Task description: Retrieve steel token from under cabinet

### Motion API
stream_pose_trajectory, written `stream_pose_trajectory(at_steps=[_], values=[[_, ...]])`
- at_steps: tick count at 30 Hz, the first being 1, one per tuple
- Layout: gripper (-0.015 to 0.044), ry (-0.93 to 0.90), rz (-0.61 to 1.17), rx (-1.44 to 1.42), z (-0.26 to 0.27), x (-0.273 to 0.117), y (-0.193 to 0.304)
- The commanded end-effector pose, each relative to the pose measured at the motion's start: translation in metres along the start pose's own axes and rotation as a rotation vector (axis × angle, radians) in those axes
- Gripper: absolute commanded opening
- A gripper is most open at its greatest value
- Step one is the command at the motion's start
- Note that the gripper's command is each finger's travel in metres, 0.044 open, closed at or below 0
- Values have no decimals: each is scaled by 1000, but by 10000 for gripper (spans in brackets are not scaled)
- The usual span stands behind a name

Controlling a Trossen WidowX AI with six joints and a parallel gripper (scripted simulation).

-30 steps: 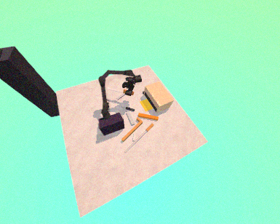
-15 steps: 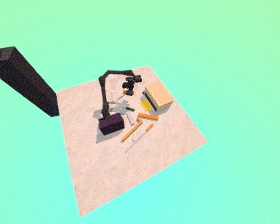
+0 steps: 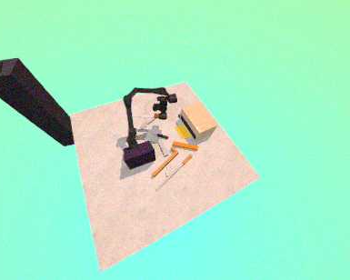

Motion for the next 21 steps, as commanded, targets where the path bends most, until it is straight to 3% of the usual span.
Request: stream_pose_trajectory(at_steps=[1, 21], values=[[0, 6, -2, -32, 0, 0, 0], [0, 6, -2, -43, 0, 0, 0]])
Point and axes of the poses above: the point midway between the two fingers, 35 mm back from their tips, its own x axis out along the fingers, its own z axis across the jaws, y = z × x, the point moved 8 cm from there along -x, back along the fingers, and after that the axes turned 7 degrees about x, right-handed, at the moved point
